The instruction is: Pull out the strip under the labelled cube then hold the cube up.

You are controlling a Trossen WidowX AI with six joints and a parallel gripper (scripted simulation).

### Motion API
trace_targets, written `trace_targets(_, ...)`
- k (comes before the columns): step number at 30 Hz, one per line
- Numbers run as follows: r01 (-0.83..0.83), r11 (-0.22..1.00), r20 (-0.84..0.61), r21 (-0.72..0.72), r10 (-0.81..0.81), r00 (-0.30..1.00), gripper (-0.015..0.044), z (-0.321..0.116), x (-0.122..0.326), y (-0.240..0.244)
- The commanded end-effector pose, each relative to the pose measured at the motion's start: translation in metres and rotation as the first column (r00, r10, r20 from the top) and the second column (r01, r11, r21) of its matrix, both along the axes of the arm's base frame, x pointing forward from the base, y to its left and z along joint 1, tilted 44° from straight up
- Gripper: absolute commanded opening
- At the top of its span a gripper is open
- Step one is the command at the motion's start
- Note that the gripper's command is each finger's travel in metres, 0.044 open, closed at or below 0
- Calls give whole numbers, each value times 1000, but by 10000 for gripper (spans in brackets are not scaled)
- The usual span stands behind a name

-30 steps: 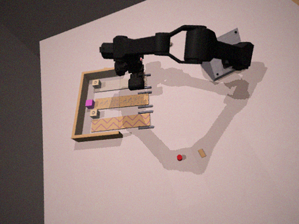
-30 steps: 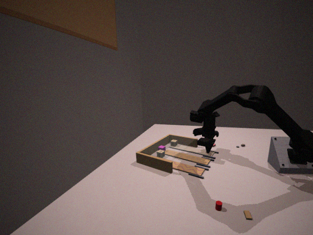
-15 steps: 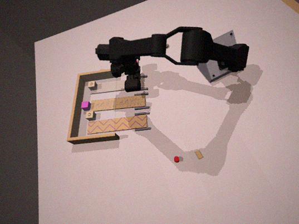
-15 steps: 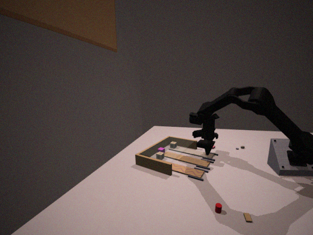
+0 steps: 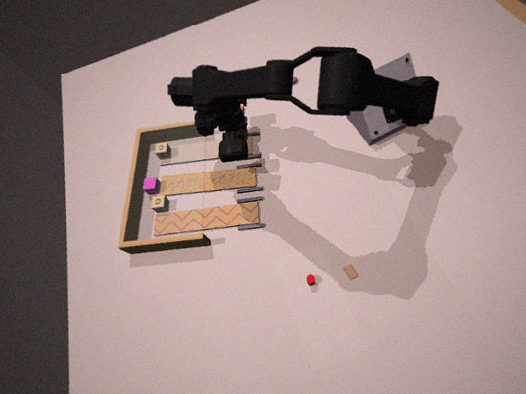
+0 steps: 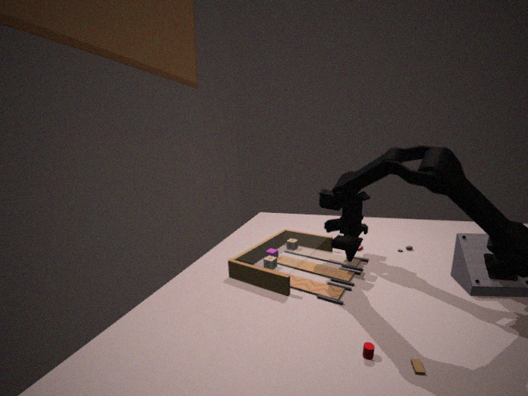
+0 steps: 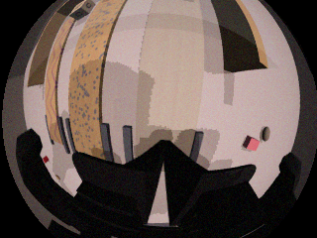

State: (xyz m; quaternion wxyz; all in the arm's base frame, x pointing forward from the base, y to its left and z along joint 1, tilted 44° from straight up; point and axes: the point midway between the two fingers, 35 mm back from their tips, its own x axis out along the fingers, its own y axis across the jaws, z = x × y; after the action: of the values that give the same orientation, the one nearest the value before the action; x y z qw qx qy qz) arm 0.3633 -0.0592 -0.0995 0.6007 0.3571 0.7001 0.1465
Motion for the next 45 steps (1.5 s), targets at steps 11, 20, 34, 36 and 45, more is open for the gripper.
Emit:
trace_targets(11,0,1000,-1,5,0,1000,0,-1,-4,4)
trace_targets(20,0,1000,-2,5,0,1000,0,1,-17,6)
trace_targets(34,0,1000,-4,6,0,1000,0,5,-38,11)
trace_targets(36,0,1000,-4,6,0,1000,0,6,-41,12)
trace_targets(45,0,1000,-5,6,0,1000,0,8,-54,15)
